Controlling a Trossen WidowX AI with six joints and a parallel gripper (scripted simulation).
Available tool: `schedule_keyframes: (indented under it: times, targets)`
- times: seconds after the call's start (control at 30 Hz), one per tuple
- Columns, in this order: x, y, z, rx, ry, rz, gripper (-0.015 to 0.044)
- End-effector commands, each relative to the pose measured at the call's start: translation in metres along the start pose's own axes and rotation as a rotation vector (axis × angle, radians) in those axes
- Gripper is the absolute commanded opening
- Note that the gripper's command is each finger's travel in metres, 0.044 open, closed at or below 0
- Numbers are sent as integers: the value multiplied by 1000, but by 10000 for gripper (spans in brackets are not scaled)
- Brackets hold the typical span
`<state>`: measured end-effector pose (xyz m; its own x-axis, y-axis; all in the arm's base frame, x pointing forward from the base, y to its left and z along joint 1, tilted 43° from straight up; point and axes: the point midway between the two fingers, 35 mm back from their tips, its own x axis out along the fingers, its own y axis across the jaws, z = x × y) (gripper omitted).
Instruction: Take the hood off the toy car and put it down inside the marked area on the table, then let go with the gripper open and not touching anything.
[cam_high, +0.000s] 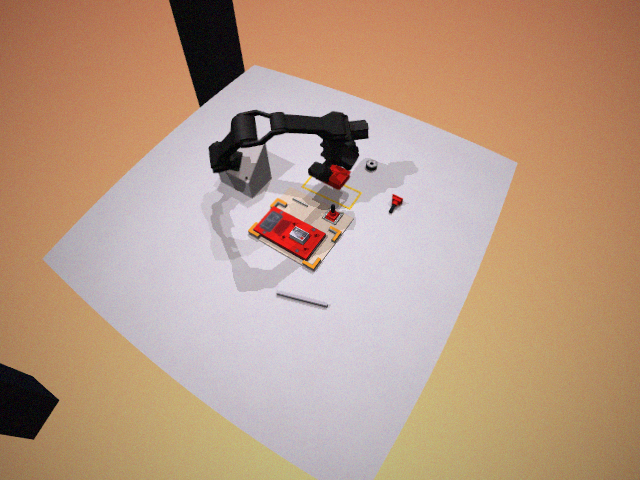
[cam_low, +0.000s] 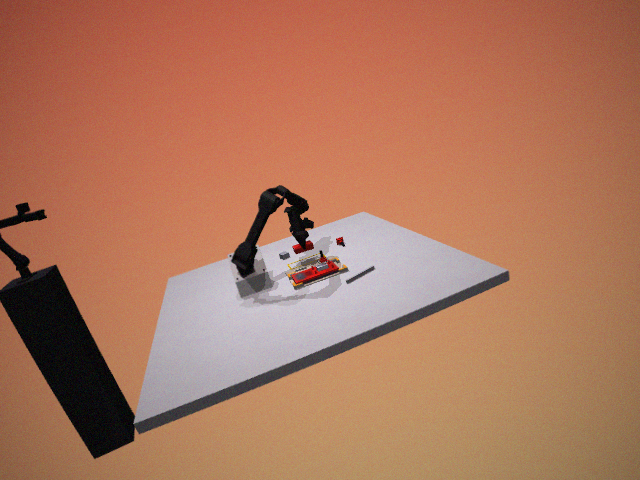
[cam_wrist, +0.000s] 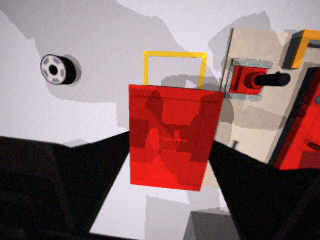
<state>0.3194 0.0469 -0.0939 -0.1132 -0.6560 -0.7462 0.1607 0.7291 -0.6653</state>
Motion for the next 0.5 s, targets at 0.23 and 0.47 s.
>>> schedule_keyframes:
  times: [0.23, 0.47]
  targets:
    - [11, -1, -1, -9, -1, -7, 0]
    - [17, -1, -1, -9, -1, -7, 0]
